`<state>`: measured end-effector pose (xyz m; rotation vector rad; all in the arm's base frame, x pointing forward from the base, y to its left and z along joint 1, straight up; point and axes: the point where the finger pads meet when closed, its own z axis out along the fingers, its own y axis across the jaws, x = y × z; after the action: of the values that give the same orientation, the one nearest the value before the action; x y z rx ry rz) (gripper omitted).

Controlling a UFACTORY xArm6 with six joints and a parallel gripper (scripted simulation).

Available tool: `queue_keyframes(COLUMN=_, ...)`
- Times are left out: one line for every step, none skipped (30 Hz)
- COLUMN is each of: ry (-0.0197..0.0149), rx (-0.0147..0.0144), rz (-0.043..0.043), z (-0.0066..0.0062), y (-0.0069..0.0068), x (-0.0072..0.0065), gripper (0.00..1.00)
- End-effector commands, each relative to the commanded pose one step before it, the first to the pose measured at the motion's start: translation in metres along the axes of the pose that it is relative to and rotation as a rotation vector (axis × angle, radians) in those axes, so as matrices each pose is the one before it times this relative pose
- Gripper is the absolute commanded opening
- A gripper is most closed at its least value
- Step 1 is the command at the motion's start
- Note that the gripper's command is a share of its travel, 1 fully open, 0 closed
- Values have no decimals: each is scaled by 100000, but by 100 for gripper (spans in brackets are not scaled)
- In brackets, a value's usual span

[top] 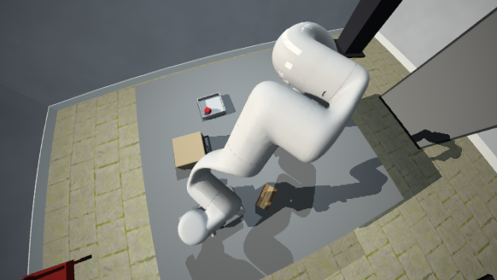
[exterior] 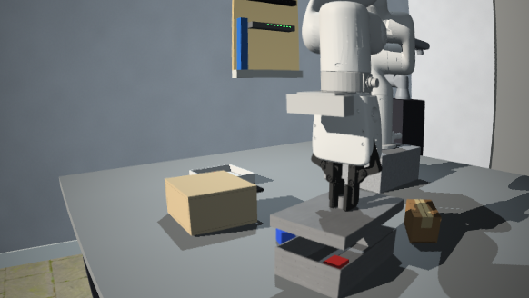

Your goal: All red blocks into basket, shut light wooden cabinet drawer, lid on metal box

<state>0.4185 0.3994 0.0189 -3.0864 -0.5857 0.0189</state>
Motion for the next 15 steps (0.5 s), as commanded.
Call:
queue_keyframes(ry=421, rx=171, rz=-2, z=-1471, y=-52, x=128, gripper=0)
queue_keyframes(ry=0, rx=0, rz=0, z=-358, y=0, x=0, gripper=0)
queue_keyframes(ry=0, rx=0, rz=0, z=-351, y=0, x=0, gripper=0)
queue_keyframes(ry=0, rx=0, rz=0, z=-342, y=0, x=0, gripper=0)
queue_keyframes(ry=0, rx=0, rz=0, z=0, y=0, x=0, gripper=0)
queue_keyframes(ry=0, rx=0, rz=0, z=0, y=0, x=0, gripper=0)
queue_keyframes(ry=0, rx=0, rz=0, z=-333, y=0, x=0, gripper=0)
queue_keyframes(ry=0, rx=0, rz=0, z=-321, y=0, x=0, gripper=0)
queue_keyframes(ry=0, rx=0, rz=0, z=-310, y=0, x=0, gripper=0)
queue_keyframes(ry=0, rx=0, rz=0, z=-296, y=0, x=0, gripper=0)
queue_keyframes(ry=0, rx=0, rz=0, z=-282, y=0, x=0, gripper=0)
queue_keyframes(ry=0, rx=0, rz=0, z=-268, y=0, x=0, gripper=0)
queue_keyframes(ry=0, rx=0, rz=0, z=-251, y=0, x=0, gripper=0)
queue_keyframes(ry=0, rx=0, rz=0, z=-235, y=0, x=0, gripper=0)
queue_keyframes(ry=0, rx=0, rz=0, z=-218, y=0, x=0, gripper=0)
